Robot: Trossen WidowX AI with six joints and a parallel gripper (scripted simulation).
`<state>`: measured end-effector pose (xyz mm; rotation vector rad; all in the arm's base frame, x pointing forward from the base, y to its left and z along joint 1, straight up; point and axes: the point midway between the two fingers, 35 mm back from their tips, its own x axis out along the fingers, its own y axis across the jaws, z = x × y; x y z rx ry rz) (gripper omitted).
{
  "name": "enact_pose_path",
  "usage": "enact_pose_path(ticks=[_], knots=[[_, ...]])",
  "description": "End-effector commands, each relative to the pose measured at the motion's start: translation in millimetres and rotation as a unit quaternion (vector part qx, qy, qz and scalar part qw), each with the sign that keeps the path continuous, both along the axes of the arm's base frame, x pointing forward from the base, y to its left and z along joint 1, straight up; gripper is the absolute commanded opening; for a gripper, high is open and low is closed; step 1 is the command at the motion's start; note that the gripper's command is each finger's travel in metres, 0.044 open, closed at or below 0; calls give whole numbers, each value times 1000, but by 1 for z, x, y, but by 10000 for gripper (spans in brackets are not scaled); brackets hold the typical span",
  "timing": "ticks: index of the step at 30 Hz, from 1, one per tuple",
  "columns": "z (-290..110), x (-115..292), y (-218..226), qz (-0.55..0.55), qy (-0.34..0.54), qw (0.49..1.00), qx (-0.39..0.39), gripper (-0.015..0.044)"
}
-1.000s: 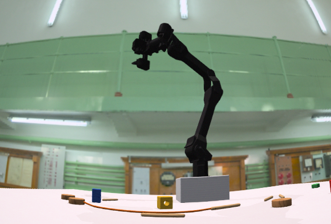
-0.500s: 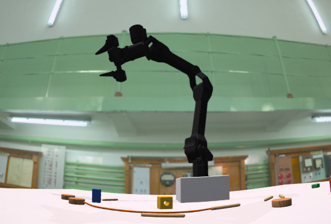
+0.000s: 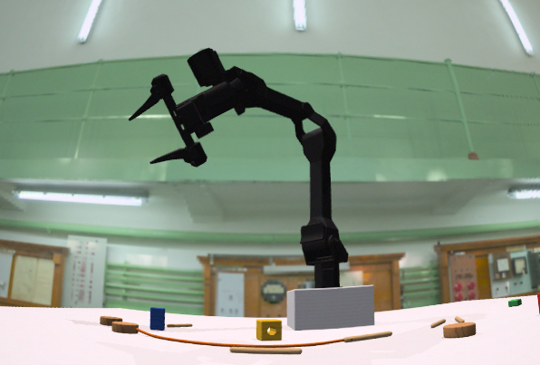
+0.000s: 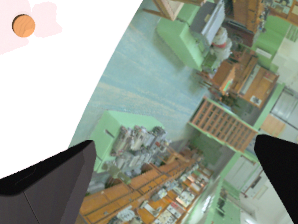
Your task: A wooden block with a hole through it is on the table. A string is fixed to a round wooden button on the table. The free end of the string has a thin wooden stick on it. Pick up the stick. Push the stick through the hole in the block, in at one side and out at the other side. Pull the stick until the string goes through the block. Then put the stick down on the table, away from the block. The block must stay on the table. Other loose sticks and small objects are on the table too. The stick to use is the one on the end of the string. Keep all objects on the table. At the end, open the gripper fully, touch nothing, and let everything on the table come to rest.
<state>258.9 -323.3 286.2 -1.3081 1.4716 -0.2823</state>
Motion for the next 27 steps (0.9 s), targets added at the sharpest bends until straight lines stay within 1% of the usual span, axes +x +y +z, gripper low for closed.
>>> enact_pose_path(ticks=[1, 6, 10, 14, 18, 20, 27], knots=[[-64, 31, 29, 61, 38, 994, 84, 440], [-126, 52, 70, 121, 80, 974, 172, 440], [-175, 59, 109, 162, 118, 948, 245, 440], [-219, 56, 153, 195, 159, 914, 319, 440], [-257, 44, 198, 217, 202, 872, 390, 440], [-267, 39, 210, 221, 214, 859, 409, 440], [-268, 38, 212, 222, 216, 857, 412, 440]])
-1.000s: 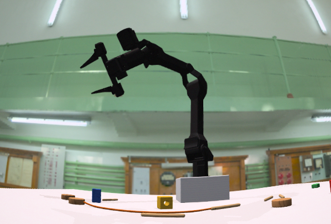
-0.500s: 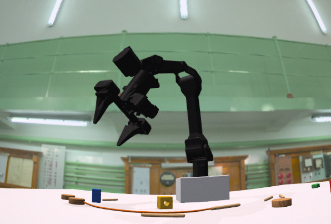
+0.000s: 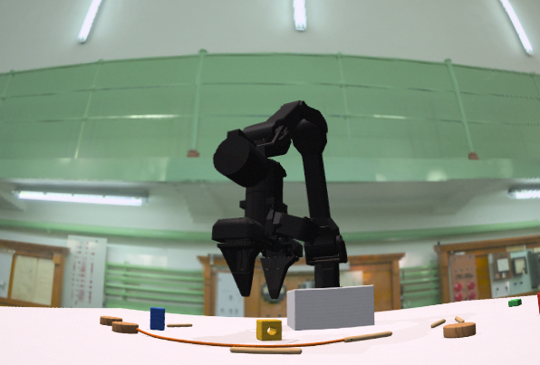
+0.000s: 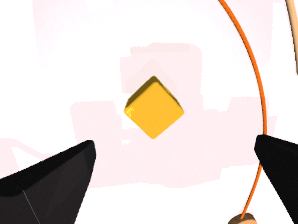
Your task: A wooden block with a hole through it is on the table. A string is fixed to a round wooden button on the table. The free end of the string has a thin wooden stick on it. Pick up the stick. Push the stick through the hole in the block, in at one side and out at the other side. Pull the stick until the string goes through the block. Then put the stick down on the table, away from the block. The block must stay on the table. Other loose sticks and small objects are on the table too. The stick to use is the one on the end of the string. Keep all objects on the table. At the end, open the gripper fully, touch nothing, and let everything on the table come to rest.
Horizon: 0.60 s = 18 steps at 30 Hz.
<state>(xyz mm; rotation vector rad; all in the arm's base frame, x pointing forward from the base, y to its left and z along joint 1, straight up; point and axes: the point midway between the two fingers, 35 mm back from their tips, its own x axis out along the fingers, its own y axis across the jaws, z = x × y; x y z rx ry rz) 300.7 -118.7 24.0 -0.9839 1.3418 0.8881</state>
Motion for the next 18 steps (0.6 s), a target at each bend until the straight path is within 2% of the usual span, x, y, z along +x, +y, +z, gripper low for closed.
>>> enact_pose_path(ticks=[1, 17, 18], knots=[[-6, -4, 7, 1, 10, 1000, 13, 440], [-4, -3, 5, 3, 8, 1000, 9, 440], [-4, -3, 5, 3, 8, 1000, 9, 414]])
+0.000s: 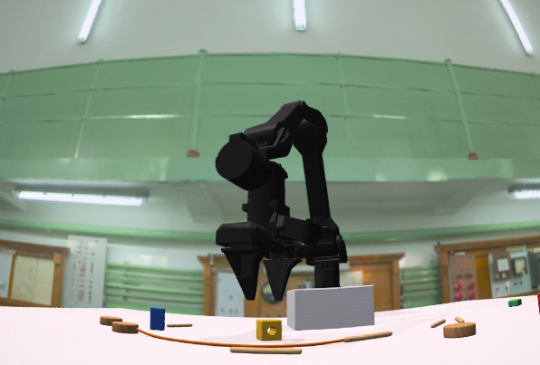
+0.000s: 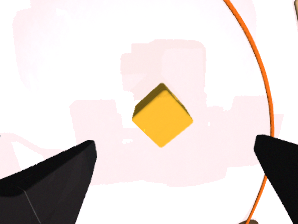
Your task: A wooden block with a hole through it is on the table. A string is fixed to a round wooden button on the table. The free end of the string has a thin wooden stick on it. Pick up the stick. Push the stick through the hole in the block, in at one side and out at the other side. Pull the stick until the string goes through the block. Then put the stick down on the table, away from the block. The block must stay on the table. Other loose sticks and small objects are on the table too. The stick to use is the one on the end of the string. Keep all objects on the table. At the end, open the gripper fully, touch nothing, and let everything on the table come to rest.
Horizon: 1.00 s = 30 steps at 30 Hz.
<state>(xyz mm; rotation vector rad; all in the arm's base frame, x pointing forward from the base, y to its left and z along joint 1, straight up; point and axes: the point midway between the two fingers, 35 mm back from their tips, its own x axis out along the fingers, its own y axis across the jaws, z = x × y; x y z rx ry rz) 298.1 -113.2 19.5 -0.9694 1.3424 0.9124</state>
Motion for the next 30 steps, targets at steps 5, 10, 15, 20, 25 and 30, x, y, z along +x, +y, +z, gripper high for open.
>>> enact_pose_path(ticks=[5, 10, 15, 20, 25, 30], knots=[[0, 0, 0, 0, 0, 1000, 0, 282], [0, 0, 0, 0, 0, 1000, 0, 242], [0, 0, 0, 0, 0, 1000, 0, 242], [0, 0, 0, 0, 0, 1000, 0, 216], [0, 0, 0, 0, 0, 1000, 0, 85], [0, 0, 0, 0, 0, 1000, 0, 0]])
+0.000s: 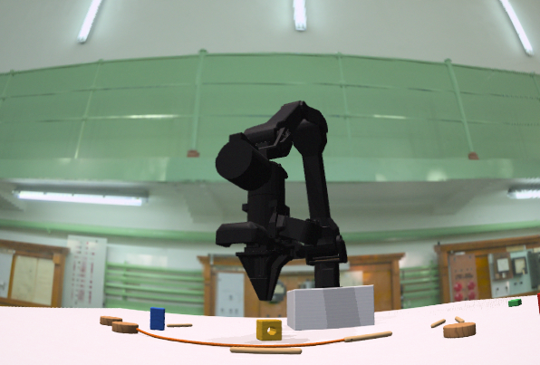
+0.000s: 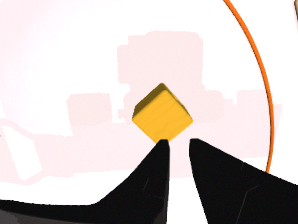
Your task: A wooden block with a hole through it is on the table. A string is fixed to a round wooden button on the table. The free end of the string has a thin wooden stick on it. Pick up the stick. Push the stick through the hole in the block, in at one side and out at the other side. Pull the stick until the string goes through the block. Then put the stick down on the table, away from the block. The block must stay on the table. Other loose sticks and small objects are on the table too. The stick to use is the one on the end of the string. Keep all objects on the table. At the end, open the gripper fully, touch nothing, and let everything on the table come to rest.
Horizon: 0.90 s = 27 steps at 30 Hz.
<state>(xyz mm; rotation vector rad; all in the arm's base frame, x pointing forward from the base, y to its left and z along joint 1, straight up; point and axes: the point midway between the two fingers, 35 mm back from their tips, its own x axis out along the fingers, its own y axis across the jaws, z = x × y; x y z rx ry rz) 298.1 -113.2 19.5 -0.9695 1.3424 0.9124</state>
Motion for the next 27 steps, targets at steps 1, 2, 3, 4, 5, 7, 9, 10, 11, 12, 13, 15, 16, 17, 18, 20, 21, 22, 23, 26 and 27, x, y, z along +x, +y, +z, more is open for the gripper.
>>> enact_pose_path(ticks=[1, 2, 3, 4, 5, 7, 9, 10, 11, 12, 13, 15, 16, 17, 18, 20, 21, 22, 23, 26, 27], knots=[[0, 0, 0, 0, 0, 1000, 0, 0], [0, 0, 0, 0, 0, 1000, 0, 0], [0, 0, 0, 0, 0, 1000, 0, 0], [0, 0, 0, 0, 0, 1000, 0, 0], [0, 0, 0, 0, 0, 1000, 0, 0], [0, 0, 0, 0, 0, 1000, 0, 0], [0, 0, 0, 0, 0, 1000, 0, 0], [0, 0, 0, 0, 0, 1000, 0, 0], [0, 0, 0, 0, 0, 1000, 0, 0], [0, 0, 0, 0, 0, 1000, 0, 0], [0, 0, 0, 0, 0, 1000, 0, 0], [0, 0, 0, 0, 0, 1000, 0, 0], [0, 0, 0, 0, 0, 1000, 0, 0], [0, 0, 0, 0, 0, 1000, 0, 0], [0, 0, 0, 0, 0, 1000, 0, 0], [0, 0, 0, 0, 0, 1000, 0, 26], [0, 0, 0, 0, 0, 1000, 0, 53], [0, 0, 0, 0, 0, 1000, 0, 79], [0, 0, 0, 0, 0, 1000, 0, 105], [0, 0, 0, 0, 0, 1000, 0, 184], [0, 0, 0, 0, 0, 1000, 0, 210]])
